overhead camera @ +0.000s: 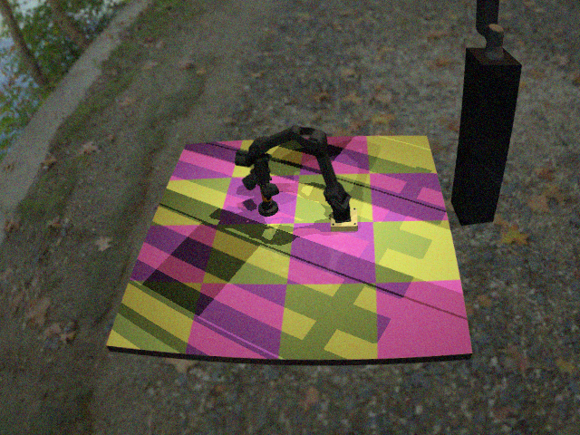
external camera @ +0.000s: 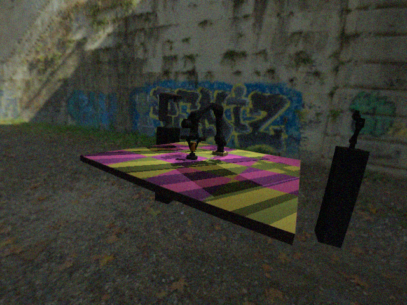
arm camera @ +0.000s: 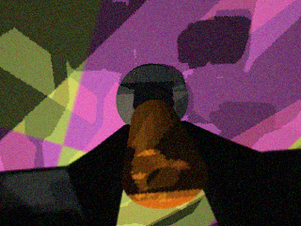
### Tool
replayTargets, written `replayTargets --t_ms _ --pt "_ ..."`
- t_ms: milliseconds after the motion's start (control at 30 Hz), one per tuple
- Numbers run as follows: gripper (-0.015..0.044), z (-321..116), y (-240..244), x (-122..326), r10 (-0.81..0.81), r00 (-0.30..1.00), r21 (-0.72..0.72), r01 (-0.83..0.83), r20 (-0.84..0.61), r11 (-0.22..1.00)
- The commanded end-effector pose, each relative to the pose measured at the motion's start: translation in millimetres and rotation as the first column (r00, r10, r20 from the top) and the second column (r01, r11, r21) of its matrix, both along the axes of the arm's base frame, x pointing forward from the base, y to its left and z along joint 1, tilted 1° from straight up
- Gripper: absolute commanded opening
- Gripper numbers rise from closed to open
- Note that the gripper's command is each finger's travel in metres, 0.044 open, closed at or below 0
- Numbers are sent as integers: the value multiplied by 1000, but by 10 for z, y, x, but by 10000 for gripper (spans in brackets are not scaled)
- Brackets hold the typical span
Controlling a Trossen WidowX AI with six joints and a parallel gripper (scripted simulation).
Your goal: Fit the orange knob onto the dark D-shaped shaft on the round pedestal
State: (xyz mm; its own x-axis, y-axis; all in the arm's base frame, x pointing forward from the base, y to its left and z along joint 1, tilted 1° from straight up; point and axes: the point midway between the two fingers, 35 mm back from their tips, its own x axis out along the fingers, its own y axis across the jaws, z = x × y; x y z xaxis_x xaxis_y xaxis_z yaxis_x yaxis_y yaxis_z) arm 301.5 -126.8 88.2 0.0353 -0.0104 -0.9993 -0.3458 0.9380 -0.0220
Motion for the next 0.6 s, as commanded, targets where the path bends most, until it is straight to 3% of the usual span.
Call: replayTargets --t_ms 0,567 --pt "0 8 0 0 99 995 -2 -99 2 995" --pt "0 -37 -1 11 99 995 -2 -99 2 995"
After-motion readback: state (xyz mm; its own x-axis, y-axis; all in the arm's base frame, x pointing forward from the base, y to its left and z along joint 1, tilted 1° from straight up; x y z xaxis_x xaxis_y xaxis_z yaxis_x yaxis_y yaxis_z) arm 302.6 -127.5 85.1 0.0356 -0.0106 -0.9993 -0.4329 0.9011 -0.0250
